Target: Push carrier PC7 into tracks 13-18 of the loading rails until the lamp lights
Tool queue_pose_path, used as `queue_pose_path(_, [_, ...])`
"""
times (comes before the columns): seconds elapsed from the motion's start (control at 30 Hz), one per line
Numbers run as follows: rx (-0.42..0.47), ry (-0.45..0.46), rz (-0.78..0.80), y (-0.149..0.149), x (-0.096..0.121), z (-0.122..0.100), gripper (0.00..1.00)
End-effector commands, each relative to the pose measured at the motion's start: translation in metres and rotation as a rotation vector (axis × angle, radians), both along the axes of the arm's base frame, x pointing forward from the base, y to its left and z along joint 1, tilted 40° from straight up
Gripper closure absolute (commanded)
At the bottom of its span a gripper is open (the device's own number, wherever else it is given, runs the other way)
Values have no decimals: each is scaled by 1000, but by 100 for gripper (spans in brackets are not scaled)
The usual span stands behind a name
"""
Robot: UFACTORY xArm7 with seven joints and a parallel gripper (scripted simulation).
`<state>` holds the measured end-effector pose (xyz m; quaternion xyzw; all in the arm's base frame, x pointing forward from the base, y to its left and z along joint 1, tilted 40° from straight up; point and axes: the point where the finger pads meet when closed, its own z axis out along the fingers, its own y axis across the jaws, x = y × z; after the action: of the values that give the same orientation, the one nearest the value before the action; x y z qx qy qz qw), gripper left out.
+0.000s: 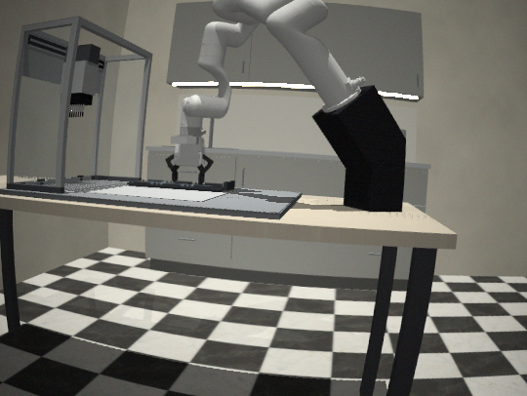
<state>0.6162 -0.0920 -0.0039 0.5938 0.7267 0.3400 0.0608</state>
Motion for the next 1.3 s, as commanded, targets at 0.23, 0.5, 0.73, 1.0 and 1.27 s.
queue_pose_path(0.23, [-2, -2, -2, 3, -1, 3, 0])
queue_pose_path(0.5, [-2, -2, -2, 6, -2, 4, 0])
queue_pose_path(0.73, [-2, -2, -2, 9, -3, 5, 0])
queue_pose_path(1.0, [-2, -2, -2, 12, -3, 6, 0])
queue_pose_path(1.27, [-2, -2, -2, 15, -5, 7, 0])
